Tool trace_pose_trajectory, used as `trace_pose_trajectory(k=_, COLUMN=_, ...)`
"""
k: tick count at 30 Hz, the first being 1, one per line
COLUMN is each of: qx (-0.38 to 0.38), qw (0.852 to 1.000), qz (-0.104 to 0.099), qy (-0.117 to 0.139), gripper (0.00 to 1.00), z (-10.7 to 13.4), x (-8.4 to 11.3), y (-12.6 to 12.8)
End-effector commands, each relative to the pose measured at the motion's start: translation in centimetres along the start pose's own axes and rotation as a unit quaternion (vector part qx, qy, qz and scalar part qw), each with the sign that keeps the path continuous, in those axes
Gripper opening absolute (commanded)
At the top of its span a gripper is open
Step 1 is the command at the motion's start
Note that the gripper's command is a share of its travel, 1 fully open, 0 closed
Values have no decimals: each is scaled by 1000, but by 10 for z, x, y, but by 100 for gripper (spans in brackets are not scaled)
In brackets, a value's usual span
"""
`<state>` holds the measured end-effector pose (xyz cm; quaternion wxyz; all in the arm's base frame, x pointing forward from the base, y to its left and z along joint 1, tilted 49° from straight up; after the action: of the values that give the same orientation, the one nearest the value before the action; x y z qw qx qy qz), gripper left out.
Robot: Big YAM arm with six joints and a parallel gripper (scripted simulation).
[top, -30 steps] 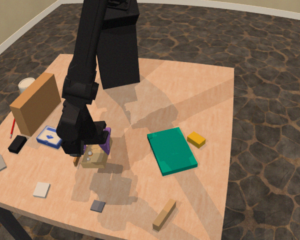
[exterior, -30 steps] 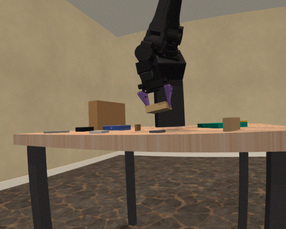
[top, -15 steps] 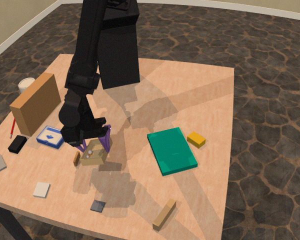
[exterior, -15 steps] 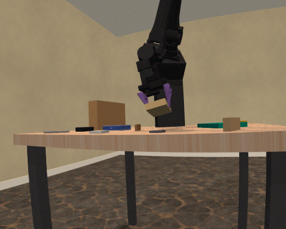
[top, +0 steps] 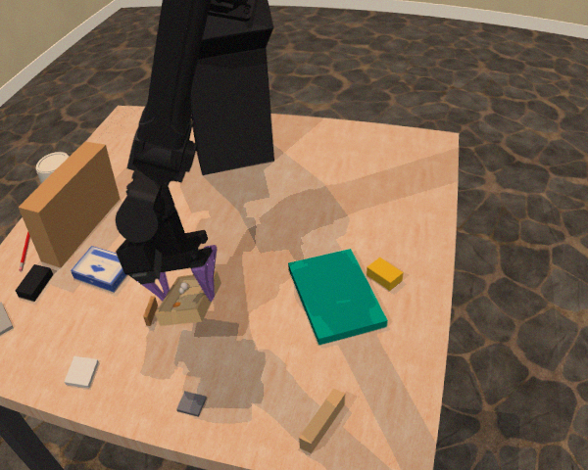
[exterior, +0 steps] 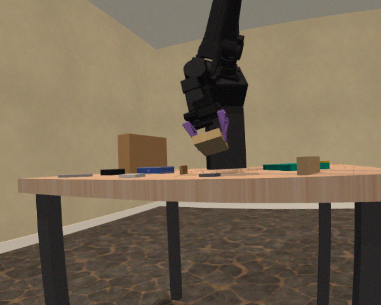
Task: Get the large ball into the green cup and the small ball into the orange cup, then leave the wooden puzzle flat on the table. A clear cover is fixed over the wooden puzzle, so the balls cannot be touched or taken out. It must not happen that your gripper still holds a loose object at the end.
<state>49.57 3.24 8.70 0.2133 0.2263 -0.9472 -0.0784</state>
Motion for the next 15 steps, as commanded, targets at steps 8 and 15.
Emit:
trace_pose_trajectory(k=8, qx=12, qw=1000, qz=16, qy=18, gripper=70, z=-15, x=3, y=5)
trace_pose_trajectory(k=15, qx=11, qw=998, qz=38, qy=53, gripper=70, z=-18, x=3, y=7)
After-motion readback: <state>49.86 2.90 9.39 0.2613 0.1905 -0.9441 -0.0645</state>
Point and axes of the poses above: the point where the finger pads meet when closed, its own x axis back along the fingers, its own y axis across the jaws, z = x × y, the point moved 3 cm from there along x, back along the fingers, and after that the axes turned 11 degrees about x, right-handed, at the moved point
